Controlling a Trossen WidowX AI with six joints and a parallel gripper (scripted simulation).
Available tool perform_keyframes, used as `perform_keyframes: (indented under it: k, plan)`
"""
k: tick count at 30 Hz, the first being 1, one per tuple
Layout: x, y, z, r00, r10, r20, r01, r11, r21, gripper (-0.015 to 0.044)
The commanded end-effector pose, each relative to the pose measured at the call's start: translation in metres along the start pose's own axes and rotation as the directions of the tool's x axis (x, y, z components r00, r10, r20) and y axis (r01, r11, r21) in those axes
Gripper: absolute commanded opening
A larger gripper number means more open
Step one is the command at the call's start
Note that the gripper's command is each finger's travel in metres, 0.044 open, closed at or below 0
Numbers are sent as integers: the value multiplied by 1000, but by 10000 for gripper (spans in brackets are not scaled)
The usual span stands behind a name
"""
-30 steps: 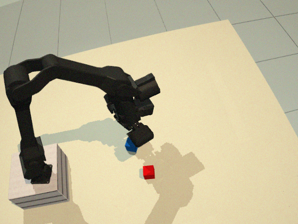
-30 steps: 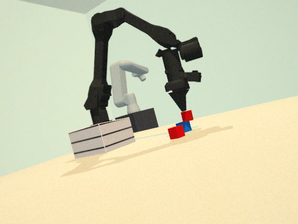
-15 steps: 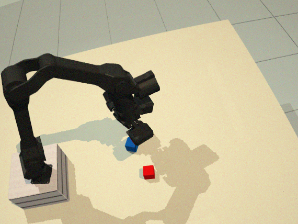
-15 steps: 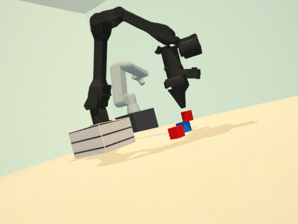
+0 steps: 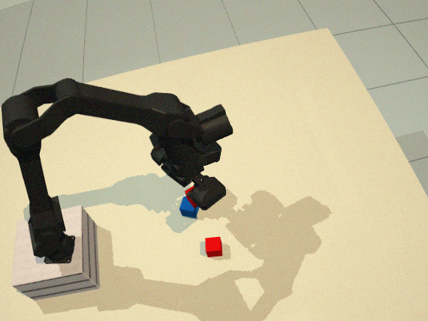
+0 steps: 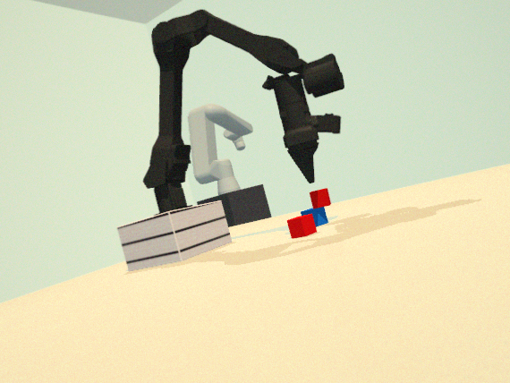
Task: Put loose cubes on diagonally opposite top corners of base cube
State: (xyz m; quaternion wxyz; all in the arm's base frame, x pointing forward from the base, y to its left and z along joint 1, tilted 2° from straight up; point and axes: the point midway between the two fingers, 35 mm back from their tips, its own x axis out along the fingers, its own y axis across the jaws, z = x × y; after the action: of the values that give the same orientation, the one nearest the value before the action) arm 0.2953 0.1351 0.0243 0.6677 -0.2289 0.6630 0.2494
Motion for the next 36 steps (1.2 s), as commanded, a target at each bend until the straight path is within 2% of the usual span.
perform_keyframes:
  k: [1, 10, 20, 31, 36]
  plan:
    - [-9, -18, -2, 1000, -4, 10, 5, 990, -139, 265]
    - [-23, -59, -15, 1000, -7, 12, 12, 879, -478, 265]
    - [-40, -101, -37, 1000, -11, 13, 17, 630, -776, 265]
    - [-39, -104, -38, 1000, -11, 13, 17, 610, -792, 265]
    - [13, -105, -37, 1000, -11, 13, 17, 610, -792, 265]
